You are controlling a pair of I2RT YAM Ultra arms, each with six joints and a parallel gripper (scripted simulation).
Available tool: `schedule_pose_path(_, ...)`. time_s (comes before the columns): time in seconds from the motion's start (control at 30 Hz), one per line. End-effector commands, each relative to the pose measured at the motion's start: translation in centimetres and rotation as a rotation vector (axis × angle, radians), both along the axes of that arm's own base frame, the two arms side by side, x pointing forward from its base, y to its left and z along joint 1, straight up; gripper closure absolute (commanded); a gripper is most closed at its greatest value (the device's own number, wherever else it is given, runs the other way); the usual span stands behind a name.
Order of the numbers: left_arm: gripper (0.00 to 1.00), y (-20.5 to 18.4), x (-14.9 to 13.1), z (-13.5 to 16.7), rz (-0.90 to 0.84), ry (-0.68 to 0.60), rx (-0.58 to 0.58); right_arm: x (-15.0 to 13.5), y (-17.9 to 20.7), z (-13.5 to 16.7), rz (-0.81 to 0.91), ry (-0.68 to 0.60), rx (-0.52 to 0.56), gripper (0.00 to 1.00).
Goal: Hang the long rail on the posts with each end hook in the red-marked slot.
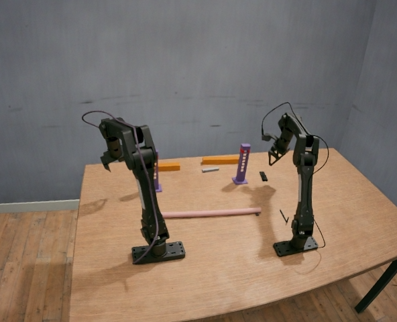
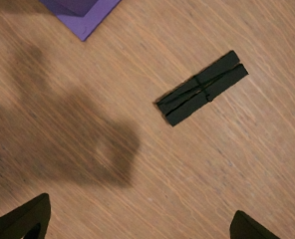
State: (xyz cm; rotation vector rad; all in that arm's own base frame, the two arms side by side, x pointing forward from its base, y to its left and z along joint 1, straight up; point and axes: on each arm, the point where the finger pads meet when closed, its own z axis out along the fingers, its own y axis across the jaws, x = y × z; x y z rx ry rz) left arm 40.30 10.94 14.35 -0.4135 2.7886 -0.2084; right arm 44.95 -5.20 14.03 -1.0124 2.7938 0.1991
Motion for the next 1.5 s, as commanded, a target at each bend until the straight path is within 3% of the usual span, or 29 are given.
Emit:
schedule_pose_path(0.0, 0.0, 0.1, 0.2, 0.6, 0.0, -0.017, 0.006, 0.1, 0.0, 0.5, 0.0, -0.015, -0.002, 0.0)
schedule_pose_path(0.63, 0.0, 0.1, 0.7, 0.8, 0.004, -0.046, 0.009, 0.7, 0.1, 0.6, -0.012, -0.04, 0.006, 0.0)
schedule_pose_path(0.9, 0.0, -1.2, 1.9, 2.5, 0.0, -0.283, 0.054, 2.6, 1.4, 1.6, -0.093, -0.216, 0.049, 0.0)
schedule_pose_path(1.27, 0.0, -4.9, -1.0, 3.7, 0.003, -0.583, 0.127, 2.6, 3.8, 4.9, -0.233, -0.475, 0.135, 0.0)
schedule_pose_path(1.47, 0.0, -7.4, -3.4, 3.6, -0.002, -0.734, 0.158, 1.0, 5.2, 4.7, -0.321, -0.566, 0.168, 0.0)
